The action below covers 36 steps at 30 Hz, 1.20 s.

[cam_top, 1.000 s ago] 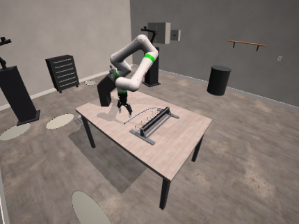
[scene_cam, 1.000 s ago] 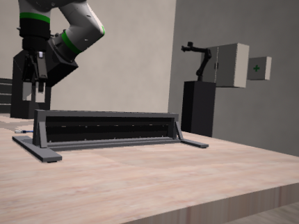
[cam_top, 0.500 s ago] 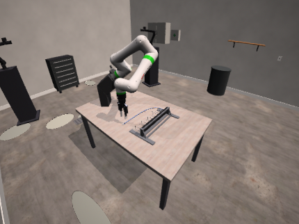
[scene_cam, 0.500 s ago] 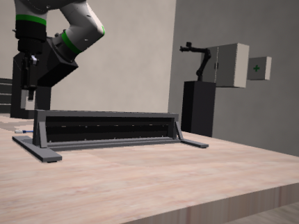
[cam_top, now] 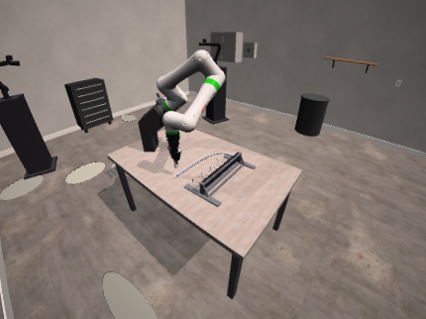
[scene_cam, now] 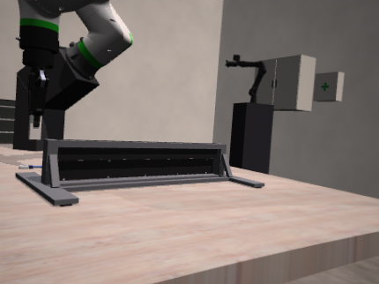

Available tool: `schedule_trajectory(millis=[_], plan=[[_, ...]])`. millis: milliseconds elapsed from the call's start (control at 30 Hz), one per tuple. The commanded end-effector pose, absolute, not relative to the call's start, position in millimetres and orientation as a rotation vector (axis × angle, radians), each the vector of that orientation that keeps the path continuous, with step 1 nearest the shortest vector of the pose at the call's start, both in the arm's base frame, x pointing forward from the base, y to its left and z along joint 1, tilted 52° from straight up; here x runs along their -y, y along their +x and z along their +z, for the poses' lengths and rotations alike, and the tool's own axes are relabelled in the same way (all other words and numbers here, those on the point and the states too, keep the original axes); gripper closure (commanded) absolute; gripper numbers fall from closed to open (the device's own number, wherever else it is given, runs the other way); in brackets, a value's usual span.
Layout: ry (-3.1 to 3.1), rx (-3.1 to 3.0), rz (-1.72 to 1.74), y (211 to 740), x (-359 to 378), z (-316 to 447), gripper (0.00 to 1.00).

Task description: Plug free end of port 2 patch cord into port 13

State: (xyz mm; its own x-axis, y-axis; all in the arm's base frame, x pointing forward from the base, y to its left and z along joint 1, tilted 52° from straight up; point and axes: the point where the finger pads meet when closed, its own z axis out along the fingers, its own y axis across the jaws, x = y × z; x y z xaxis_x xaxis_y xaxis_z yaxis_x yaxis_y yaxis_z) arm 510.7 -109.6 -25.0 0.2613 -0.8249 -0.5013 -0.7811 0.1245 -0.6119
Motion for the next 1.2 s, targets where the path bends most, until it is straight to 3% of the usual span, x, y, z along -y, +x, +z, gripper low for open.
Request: schedule_trajectory(millis=[0,467,1167], plan=[[-1.642,-1.509,-0.062,511,110,-25,1.00],[-1.668,-1.480,-0.102,514,106,-15,1.00],[-1.984,-0.891,-0.805,532,13,151,1.00]])
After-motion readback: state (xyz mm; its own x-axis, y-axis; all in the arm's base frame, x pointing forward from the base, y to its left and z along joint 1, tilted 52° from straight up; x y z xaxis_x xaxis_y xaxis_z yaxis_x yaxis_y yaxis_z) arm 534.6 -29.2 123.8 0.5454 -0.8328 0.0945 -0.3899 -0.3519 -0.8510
